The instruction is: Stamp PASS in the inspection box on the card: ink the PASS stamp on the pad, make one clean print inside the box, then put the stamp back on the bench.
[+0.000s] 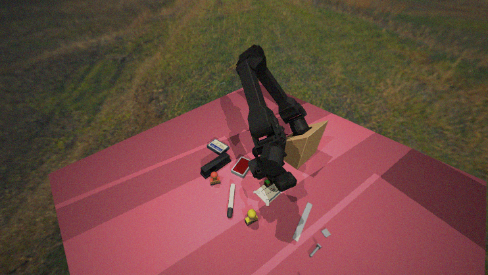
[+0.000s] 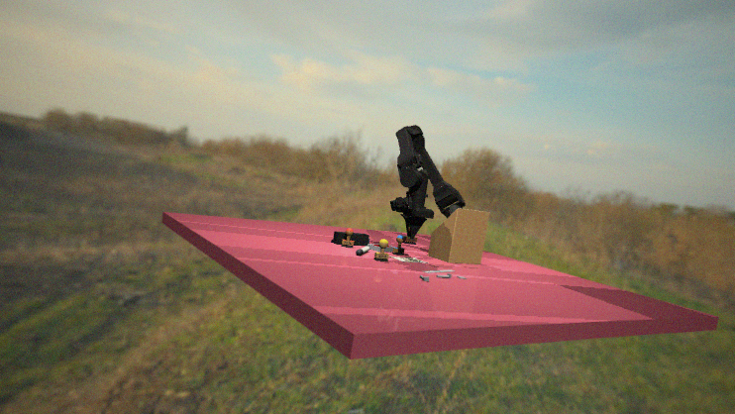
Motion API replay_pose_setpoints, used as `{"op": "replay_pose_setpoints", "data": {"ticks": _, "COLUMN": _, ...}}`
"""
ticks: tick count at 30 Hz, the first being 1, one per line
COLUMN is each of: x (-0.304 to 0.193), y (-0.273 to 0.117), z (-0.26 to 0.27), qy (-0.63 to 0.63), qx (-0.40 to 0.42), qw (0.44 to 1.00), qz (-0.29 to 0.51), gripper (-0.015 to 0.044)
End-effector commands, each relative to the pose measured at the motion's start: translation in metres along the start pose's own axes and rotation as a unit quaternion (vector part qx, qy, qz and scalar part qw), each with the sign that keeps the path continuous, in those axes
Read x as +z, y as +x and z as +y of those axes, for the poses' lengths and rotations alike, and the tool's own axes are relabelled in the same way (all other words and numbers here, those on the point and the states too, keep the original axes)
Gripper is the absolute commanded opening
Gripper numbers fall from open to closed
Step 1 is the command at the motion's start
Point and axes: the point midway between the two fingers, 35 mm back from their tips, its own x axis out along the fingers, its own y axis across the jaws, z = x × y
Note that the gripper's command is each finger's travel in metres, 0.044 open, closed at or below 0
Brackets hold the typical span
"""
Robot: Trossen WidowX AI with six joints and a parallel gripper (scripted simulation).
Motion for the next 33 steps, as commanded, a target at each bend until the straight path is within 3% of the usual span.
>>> {"op": "replay_pose_setpoints", "data": {"ticks": 1, "x": 0.0, "y": 0.004, "z": -0.001, "qy": -0.002, "qx": -0.002, "qw": 1.0, "qz": -0.001, "gripper": 0.0}}
{"op": "replay_pose_setpoints", "data": {"ticks": 33, "x": 0.0, "y": 0.025, "z": -0.002, "qy": -0.002, "qx": -0.002, "qw": 1.0, "qz": -0.002, "gripper": 0.0}}
